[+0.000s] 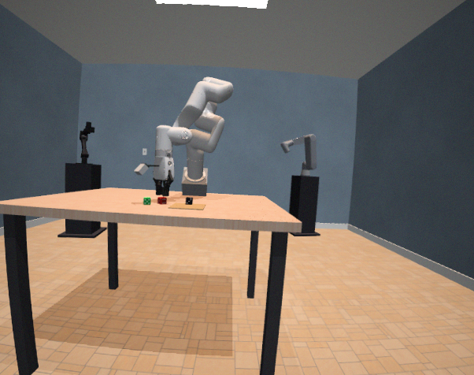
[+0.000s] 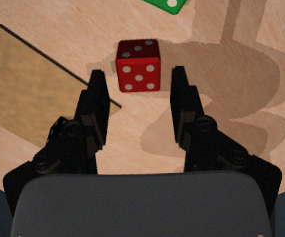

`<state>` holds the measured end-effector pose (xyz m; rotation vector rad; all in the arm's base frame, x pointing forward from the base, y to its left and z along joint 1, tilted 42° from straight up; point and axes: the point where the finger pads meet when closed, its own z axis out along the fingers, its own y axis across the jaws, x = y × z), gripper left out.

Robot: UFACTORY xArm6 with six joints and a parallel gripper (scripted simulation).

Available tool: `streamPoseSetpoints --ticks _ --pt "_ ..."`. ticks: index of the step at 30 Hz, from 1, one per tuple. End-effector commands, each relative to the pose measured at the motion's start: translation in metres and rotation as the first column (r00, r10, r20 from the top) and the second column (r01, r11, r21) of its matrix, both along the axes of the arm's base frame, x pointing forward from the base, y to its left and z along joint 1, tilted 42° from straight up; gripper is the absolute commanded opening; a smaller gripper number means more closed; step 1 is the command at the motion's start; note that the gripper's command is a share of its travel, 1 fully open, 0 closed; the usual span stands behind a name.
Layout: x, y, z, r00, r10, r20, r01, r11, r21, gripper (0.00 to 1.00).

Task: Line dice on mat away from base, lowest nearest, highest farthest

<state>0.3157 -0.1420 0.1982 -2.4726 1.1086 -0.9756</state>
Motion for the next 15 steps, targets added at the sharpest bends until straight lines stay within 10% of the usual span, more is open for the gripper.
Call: streamPoseSetpoints --ticks 1,15 --pt "0.0004 -0.0004 0.0010 1.000 0.000 0.002 0.000 1.000 -0.001 0.47" --pt "0.0043 -0.0005 -0.0031 1.000 0.000 0.002 0.000 1.000 -0.001 0.47"
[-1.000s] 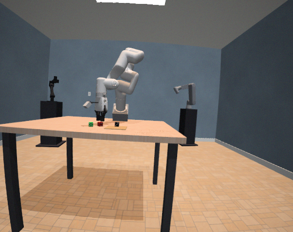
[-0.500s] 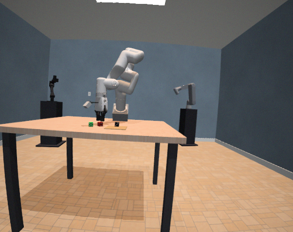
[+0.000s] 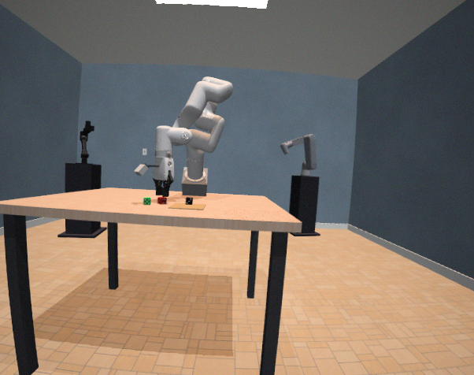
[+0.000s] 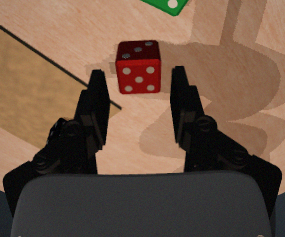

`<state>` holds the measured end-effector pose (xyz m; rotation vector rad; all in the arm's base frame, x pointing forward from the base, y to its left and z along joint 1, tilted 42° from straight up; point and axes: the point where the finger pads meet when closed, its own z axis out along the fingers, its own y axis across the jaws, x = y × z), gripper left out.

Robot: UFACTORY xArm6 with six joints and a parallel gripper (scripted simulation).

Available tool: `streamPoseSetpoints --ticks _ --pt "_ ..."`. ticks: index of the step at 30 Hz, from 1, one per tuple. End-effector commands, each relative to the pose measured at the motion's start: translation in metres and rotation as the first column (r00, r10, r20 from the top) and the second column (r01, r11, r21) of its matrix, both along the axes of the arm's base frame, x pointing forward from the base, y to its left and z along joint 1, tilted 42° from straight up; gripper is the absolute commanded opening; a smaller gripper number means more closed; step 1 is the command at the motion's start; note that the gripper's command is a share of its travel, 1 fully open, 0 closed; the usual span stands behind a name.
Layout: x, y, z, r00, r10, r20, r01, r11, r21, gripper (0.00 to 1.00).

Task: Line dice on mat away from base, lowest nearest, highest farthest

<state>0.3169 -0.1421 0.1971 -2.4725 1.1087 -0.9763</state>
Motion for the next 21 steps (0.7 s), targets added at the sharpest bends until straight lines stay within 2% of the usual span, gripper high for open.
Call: streamPoseSetpoints --ticks 1,21 --pt "0.004 0.000 -0.003 1.000 0.000 0.002 0.000 1.000 -0.001 0.47" --pt "0.022 -0.001 -0.023 1.000 0.000 0.002 0.000 1.000 -0.001 0.47"
